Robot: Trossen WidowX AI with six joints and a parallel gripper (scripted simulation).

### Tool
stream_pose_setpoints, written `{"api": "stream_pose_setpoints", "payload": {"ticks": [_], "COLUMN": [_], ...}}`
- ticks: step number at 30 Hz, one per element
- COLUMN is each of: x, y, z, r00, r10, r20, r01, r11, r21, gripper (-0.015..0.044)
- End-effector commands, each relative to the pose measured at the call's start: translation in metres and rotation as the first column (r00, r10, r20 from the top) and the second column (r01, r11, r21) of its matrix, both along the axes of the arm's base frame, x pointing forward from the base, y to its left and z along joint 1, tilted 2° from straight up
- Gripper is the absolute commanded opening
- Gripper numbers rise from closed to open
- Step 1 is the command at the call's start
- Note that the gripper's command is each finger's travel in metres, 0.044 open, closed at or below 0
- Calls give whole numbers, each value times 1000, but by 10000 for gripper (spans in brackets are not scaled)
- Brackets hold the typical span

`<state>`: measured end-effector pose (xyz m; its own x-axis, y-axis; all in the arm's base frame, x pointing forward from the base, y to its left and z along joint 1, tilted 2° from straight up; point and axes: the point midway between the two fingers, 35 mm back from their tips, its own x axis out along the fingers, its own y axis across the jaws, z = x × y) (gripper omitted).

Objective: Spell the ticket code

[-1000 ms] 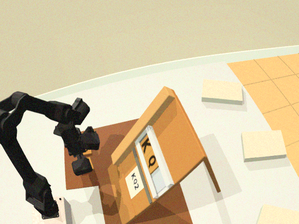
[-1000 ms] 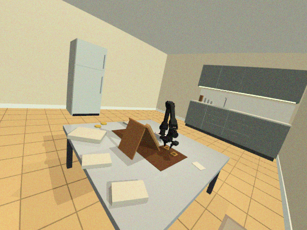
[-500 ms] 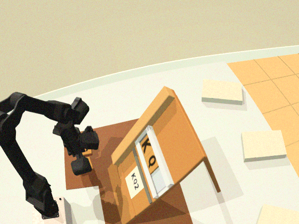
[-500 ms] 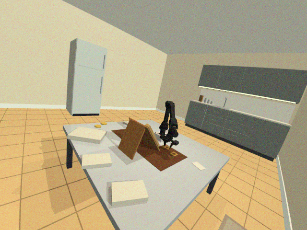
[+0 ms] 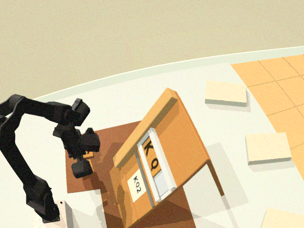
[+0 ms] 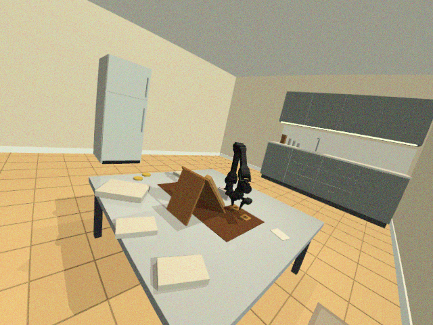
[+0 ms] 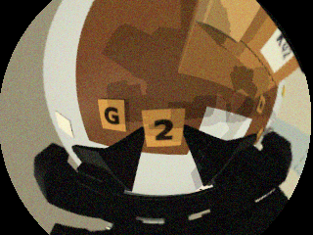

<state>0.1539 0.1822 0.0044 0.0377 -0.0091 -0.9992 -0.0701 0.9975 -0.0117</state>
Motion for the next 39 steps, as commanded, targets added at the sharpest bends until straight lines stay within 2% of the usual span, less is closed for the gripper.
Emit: {"api": "stream_pose_setpoints", "payload": {"ticks": [1,13,27,39], "x": [1,2,60,109], "y": [1,1,16,7], "z": [3,5,58,119], "r00": [1000,1000,987,950], "r10": [-4,-8,-136,-236], "r20": [7,4,90,206], "r01": [4,8,101,94], "r11": [1000,1000,943,842], "r21": [5,18,317,531], "gripper": [0,0,0,0]}}
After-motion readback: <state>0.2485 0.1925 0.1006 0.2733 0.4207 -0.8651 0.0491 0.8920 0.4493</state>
